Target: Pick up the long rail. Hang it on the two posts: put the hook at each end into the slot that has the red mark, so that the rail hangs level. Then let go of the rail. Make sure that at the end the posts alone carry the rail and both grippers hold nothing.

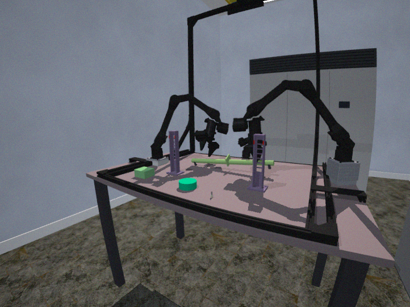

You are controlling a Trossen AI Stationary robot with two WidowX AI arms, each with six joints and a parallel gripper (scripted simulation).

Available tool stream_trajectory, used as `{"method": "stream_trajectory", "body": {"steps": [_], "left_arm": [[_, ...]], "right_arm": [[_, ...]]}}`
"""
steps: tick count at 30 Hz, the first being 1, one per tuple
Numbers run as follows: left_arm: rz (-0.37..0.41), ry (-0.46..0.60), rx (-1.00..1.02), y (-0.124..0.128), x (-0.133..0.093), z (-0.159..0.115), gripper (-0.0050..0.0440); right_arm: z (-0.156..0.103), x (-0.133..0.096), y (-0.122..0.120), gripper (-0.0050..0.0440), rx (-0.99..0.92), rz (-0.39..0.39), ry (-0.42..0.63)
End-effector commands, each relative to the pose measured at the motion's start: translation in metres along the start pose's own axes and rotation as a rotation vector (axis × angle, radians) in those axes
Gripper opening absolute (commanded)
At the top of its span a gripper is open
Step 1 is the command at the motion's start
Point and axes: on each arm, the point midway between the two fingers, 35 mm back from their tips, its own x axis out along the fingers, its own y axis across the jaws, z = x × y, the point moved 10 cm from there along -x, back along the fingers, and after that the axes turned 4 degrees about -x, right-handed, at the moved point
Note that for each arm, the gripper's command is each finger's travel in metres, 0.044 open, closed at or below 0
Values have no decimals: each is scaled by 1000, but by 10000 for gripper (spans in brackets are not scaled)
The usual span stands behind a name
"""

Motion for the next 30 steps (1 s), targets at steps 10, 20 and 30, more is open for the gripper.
{"method": "stream_trajectory", "body": {"steps": [10,20,30], "left_arm": [[4,0,-3,0,0,0,0],[4,0,-3,0,0,0,0],[4,0,-3,0,0,0,0]], "right_arm": [[-3,16,31,200,14,-202,-47],[-2,30,58,160,17,-390,-35],[3,44,85,160,12,-572,36]]}}
